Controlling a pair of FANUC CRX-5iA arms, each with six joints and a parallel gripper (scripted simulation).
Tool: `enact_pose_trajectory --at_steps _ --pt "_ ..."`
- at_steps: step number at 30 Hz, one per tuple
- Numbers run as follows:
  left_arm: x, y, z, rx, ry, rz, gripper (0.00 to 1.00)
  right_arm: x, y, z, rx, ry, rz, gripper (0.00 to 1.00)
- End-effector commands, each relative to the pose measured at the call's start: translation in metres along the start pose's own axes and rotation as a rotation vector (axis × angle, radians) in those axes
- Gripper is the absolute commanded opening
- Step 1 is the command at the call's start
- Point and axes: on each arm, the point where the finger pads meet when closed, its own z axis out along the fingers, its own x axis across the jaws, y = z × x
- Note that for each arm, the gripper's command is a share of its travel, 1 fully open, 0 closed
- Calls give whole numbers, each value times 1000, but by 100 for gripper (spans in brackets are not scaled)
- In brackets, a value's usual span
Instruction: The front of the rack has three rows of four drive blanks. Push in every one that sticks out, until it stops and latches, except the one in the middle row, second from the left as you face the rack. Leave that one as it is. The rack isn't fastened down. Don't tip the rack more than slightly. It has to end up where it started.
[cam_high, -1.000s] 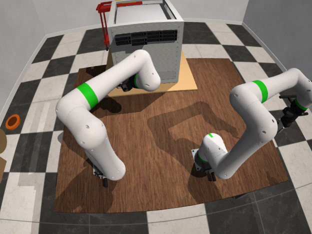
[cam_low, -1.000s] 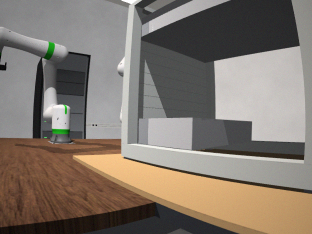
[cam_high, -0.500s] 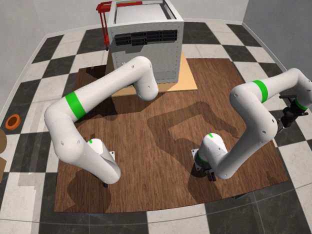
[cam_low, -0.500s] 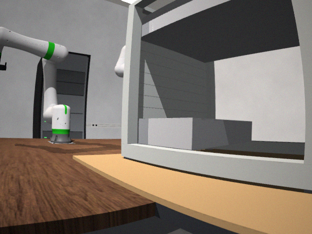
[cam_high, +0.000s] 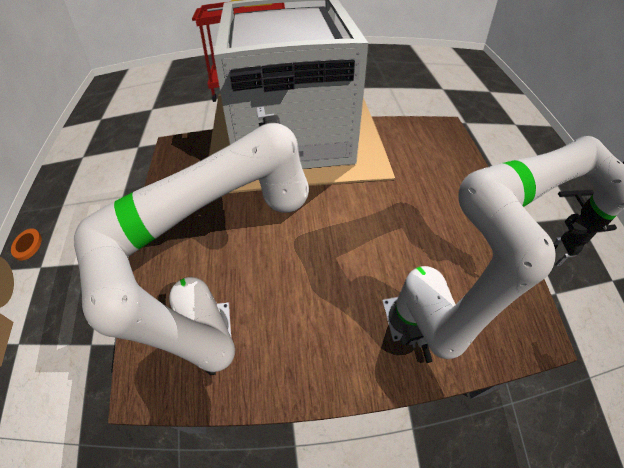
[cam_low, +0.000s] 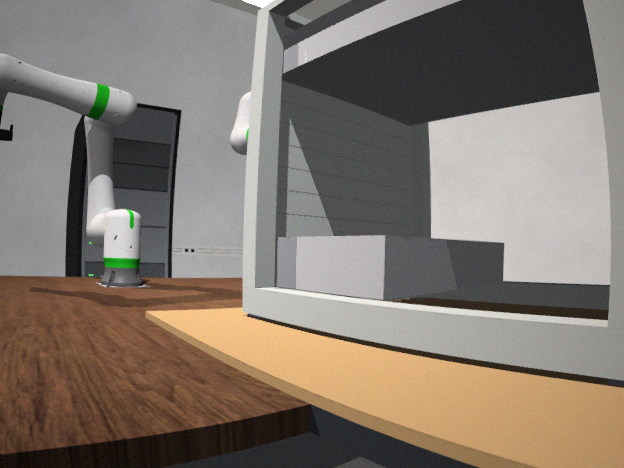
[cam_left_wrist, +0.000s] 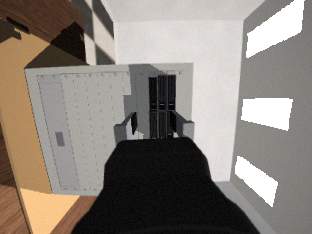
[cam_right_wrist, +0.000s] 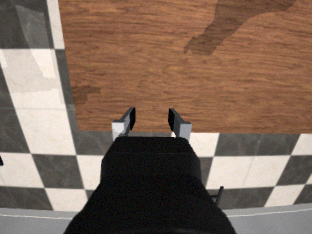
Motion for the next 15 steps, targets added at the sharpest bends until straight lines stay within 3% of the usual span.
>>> enact_pose_trajectory --at_steps 1,15 --pt "4 2 -1 -9 8 2 100 0 0 -1 -2 0 0 100" --pt "20 11 -8 -58 52 18 100 0 0 -1 -2 0 0 100"
